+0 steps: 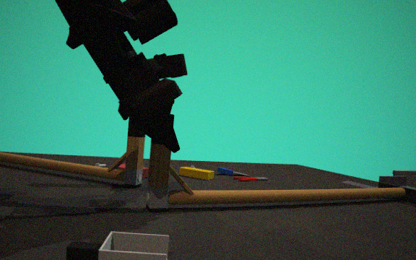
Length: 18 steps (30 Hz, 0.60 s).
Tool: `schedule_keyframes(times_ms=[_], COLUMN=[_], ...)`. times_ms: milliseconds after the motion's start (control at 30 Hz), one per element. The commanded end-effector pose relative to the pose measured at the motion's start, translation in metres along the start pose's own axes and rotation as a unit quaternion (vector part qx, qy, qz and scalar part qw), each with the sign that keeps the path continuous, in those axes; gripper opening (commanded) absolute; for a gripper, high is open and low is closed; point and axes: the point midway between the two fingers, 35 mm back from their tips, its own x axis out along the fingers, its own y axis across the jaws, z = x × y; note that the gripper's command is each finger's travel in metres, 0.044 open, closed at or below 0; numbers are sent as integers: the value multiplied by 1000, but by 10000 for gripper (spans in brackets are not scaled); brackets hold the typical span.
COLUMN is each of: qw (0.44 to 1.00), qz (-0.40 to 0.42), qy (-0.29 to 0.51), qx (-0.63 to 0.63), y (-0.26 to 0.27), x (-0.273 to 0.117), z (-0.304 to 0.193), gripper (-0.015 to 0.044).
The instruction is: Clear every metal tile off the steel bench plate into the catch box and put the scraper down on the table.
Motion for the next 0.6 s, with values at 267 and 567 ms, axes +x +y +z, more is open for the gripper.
schedule_keyframes(times_ms=[267, 567], qw=[1000, 1000], qz=[1, 1], qy=[-1, -1], qx=[0, 0], y=[0, 0], x=[0, 0], z=[0, 0], gripper=[79, 315])
